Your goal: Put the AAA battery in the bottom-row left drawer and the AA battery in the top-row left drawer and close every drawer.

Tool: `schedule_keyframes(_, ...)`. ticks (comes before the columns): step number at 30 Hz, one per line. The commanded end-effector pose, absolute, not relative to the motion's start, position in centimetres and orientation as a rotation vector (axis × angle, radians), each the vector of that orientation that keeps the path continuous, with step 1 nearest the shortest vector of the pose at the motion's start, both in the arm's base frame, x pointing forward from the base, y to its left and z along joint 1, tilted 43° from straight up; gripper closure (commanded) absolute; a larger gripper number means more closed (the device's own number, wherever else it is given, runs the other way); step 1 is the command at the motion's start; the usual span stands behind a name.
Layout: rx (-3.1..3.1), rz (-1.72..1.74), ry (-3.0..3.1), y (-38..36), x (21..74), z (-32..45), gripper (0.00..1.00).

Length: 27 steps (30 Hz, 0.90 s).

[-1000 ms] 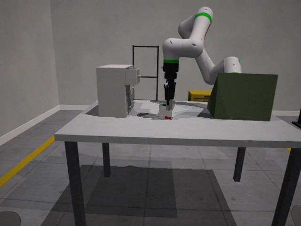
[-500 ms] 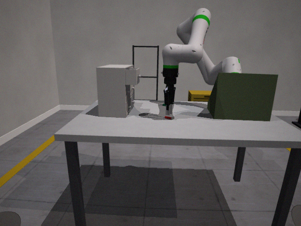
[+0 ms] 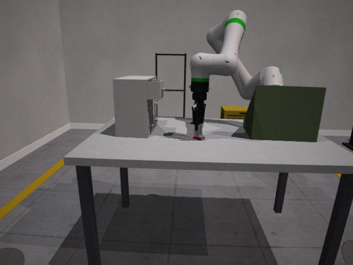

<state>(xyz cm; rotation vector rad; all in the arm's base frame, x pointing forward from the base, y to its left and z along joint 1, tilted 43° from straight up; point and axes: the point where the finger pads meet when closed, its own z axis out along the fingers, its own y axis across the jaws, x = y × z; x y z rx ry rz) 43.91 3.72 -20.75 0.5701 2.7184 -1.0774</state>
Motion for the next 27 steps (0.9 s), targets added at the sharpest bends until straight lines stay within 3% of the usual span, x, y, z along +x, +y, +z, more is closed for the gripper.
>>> schedule_keyframes(1, 0.570, -1.077, 2.718, 3.7, 43.9, -20.7, 0.83)
schedule_keyframes(27, 0.570, -1.077, 2.718, 2.7, 43.9, -21.8, 0.83)
